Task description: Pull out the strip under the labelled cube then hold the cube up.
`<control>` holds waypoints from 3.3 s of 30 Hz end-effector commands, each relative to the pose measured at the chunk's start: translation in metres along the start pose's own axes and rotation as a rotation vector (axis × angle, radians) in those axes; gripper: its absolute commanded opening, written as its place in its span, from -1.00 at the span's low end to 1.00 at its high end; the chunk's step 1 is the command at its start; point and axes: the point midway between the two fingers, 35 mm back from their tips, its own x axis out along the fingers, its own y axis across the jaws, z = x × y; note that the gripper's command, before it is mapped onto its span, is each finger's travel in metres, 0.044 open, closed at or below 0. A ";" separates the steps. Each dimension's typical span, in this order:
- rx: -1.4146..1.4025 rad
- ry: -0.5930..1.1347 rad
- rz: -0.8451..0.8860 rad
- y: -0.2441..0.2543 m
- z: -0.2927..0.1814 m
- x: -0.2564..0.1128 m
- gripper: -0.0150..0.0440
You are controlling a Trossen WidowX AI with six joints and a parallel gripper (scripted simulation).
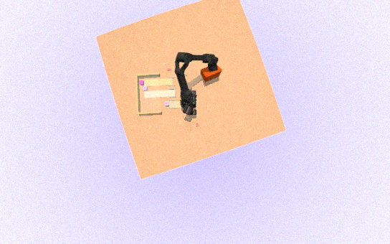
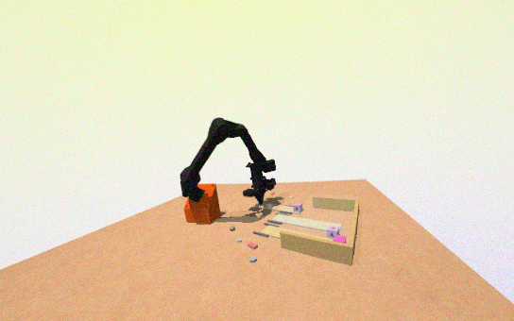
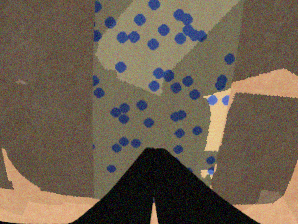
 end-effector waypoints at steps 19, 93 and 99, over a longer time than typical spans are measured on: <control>-0.008 0.021 -0.012 -0.004 -0.008 0.005 -0.49; -0.029 0.015 -0.013 -0.006 0.171 -0.054 1.00; -0.029 0.014 -0.013 -0.006 0.189 -0.056 1.00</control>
